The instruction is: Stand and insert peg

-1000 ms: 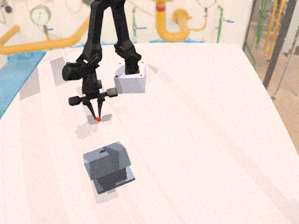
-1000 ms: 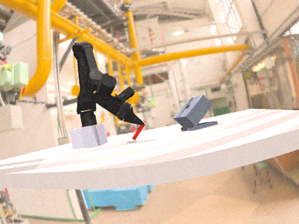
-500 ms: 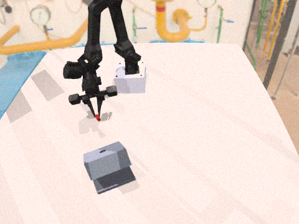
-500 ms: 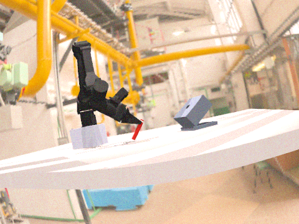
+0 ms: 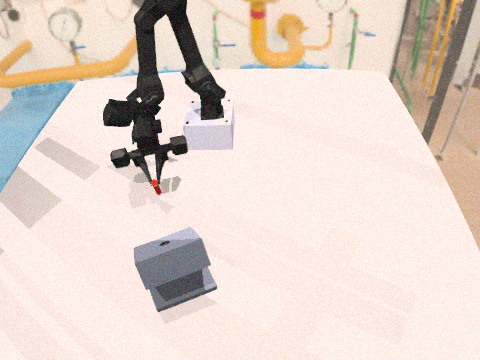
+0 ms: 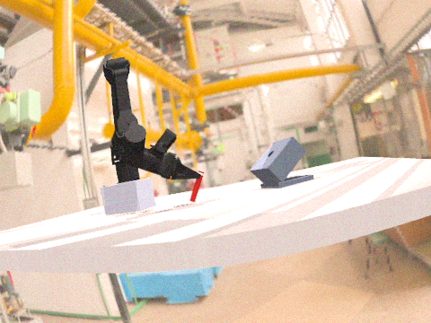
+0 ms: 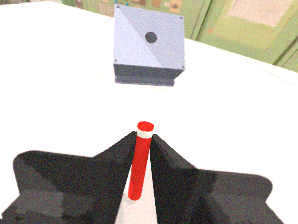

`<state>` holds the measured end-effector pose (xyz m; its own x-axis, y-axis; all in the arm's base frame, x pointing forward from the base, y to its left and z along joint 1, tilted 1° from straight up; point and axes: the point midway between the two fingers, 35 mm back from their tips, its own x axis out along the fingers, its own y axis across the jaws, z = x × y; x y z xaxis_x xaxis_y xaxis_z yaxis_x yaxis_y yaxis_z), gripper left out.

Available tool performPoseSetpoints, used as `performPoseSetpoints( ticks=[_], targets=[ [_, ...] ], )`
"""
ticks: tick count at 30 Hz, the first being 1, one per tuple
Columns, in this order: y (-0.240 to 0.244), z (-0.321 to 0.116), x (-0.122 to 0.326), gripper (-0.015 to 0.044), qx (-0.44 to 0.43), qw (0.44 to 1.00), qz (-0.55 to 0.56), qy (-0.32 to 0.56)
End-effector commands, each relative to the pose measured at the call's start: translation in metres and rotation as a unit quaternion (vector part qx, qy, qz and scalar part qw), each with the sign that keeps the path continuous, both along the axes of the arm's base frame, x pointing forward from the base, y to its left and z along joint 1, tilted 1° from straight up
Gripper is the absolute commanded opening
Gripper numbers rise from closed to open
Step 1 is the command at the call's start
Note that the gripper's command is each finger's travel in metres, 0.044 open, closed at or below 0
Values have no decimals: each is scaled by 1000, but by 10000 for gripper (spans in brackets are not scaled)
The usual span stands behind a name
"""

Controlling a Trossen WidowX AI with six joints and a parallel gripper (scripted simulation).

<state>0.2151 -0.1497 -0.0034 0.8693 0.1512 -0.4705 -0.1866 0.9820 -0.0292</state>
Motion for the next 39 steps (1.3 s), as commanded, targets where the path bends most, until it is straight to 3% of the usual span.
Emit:
performPoseSetpoints(
  ticks=[1,35,39],
  targets=[
    [2,-1,-4,51,7,1000,1,-17],
    [-2,-6,-26,51,35,986,5,-161],
    [-2,-5,-26,51,33,989,5,-147]
  ],
)
